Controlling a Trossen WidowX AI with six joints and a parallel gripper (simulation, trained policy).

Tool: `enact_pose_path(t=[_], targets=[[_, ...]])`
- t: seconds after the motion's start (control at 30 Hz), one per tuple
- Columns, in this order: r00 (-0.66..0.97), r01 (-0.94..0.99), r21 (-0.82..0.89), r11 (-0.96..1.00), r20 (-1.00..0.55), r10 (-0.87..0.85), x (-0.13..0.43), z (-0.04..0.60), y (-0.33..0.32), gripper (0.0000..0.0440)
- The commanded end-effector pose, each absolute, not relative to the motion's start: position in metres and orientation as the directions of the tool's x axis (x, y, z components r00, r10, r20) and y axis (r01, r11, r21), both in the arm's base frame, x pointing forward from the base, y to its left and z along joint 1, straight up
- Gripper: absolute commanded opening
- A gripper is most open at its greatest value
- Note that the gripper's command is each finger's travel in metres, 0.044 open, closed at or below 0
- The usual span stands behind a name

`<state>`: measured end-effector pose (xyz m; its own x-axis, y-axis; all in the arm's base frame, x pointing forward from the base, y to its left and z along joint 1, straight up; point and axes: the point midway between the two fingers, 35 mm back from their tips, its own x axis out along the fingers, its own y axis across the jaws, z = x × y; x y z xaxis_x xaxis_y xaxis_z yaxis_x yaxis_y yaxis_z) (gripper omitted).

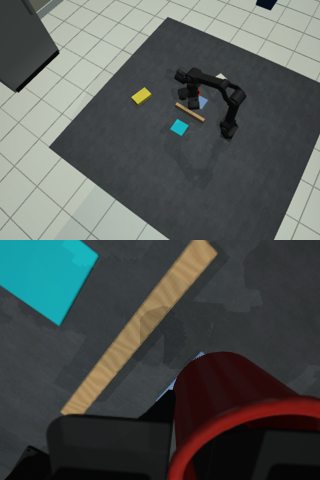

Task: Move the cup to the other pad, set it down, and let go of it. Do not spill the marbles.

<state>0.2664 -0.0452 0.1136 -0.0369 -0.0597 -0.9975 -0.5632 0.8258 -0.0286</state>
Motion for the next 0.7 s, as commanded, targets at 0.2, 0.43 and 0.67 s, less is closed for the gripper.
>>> enact_pose_path(t=[0.2, 0.43, 0.67], targets=[[0.016, -0.614, -0.051, 0.787, -0.998, -0.053, 0.277, 0.125, -0.02, 0.0], [0.045, -0.653, -0.066, 0.754, -0.998, -0.049, 0.28, 0.128, 0.002, 0.0], [0.069, -0.687, -0.078, 0.722, -0.997, -0.042, 0.282, 0.129, 0.024, 0.0]])
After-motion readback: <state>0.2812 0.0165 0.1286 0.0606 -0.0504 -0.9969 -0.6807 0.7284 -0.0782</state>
